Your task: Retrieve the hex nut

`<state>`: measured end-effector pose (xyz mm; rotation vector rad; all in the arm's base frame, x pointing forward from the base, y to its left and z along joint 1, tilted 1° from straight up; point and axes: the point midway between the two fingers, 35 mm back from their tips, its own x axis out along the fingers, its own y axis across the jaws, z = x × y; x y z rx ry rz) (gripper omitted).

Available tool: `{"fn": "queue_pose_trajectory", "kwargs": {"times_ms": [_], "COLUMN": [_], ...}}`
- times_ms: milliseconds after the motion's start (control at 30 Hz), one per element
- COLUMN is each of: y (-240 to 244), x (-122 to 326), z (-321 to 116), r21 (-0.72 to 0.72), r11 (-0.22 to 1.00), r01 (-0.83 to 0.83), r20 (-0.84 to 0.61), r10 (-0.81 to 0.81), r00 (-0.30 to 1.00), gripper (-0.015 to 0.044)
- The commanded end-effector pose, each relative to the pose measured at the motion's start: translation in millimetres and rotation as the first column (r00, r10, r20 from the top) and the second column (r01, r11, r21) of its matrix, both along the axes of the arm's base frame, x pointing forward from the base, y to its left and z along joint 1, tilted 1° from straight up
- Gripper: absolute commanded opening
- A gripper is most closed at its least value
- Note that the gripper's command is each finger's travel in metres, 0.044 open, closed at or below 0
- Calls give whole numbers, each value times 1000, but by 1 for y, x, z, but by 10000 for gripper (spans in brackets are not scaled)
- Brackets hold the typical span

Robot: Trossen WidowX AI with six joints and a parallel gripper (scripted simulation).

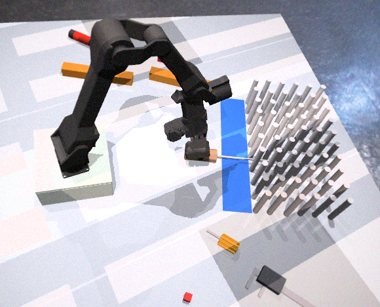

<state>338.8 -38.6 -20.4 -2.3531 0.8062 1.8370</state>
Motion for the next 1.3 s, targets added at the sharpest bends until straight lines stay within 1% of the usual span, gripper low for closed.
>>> {"fn": "queue_pose_trajectory", "kwargs": {"times_ms": [0, 1267], "y": [0, 11], "x": [-3, -26], "z": [0, -1], "r21": [-4, -3], "r11": [1000, 1000], "r01": [4, 4], "r20": [2, 0], "r10": [-4, -4], "r00": [1000, 1000], "gripper": [0, 0]}}
